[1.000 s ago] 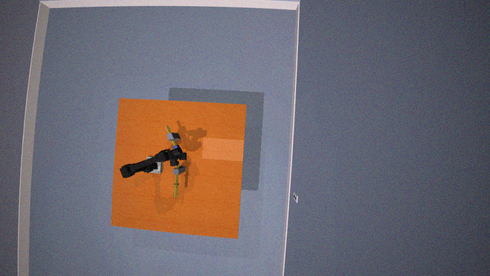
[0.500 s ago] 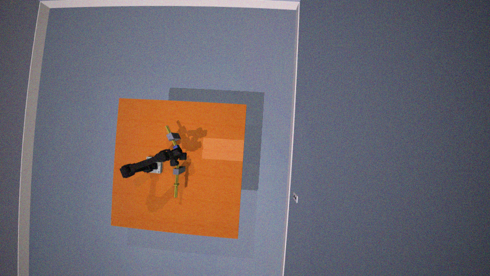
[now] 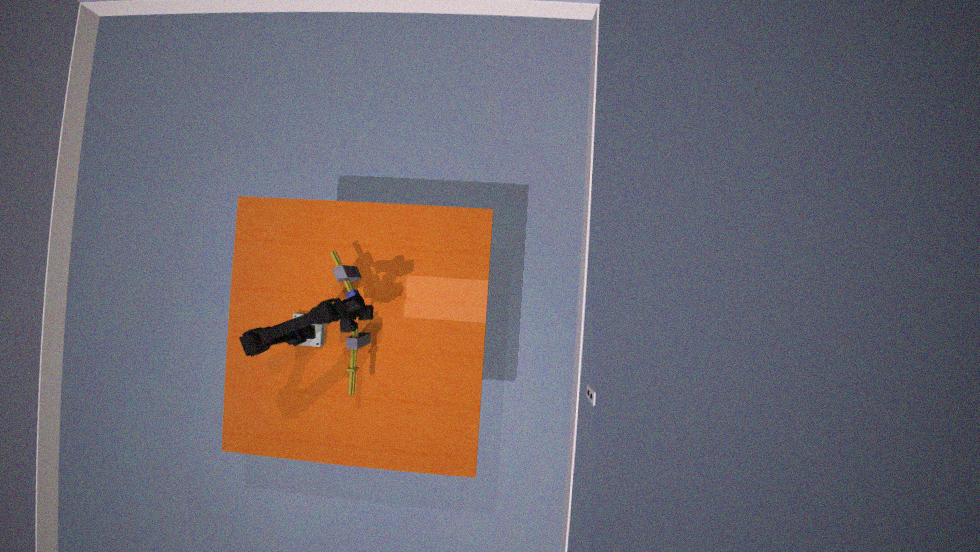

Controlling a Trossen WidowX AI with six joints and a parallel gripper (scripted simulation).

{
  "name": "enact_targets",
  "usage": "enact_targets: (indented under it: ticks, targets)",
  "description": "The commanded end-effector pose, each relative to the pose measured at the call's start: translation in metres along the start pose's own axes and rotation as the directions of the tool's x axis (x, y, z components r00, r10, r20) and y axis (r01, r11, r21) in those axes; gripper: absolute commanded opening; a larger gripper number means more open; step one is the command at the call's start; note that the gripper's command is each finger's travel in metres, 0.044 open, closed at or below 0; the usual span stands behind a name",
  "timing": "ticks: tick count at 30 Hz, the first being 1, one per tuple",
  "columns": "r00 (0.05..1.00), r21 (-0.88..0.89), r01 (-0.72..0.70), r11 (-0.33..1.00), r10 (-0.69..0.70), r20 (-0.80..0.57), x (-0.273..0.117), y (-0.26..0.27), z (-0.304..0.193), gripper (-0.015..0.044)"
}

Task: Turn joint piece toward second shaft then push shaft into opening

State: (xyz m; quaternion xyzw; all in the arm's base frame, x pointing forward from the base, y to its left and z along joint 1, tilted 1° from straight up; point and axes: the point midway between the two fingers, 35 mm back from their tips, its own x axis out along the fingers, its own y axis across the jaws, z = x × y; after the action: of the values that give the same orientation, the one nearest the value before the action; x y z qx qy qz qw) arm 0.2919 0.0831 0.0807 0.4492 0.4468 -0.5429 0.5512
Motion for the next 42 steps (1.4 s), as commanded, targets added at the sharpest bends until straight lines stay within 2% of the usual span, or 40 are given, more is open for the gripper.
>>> enact_targets:
  ticks: [1,16,18,23,29,35,42]
  targets:
    - [1.000,-0.002,0.003,1.000,-0.003,0.000,0.0012,0.0000,-0.0003,0.0182]
    - [1.000,-0.002,0.003,1.000,-0.003,0.000,0.0012,0.0000,-0.0003,0.0182]
    - [1.000,0.000,0.000,1.000,0.000,0.000,0.0000,0.0000,0.0000,0.0147]
    - [1.000,0.000,0.000,1.000,0.000,0.000,0.0000,0.0000,0.0000,0.0147]
    - [1.000,0.000,0.000,1.000,0.000,0.000,0.0000,0.0000,0.0000,0.0000]
    - [1.000,0.006,0.001,1.000,-0.001,-0.010,0.0006,-0.0003,0.0000,0.0000]
    - [0.994,0.062,0.015,0.998,-0.007,-0.113,0.0062,-0.0031,-0.0004,0.0000]
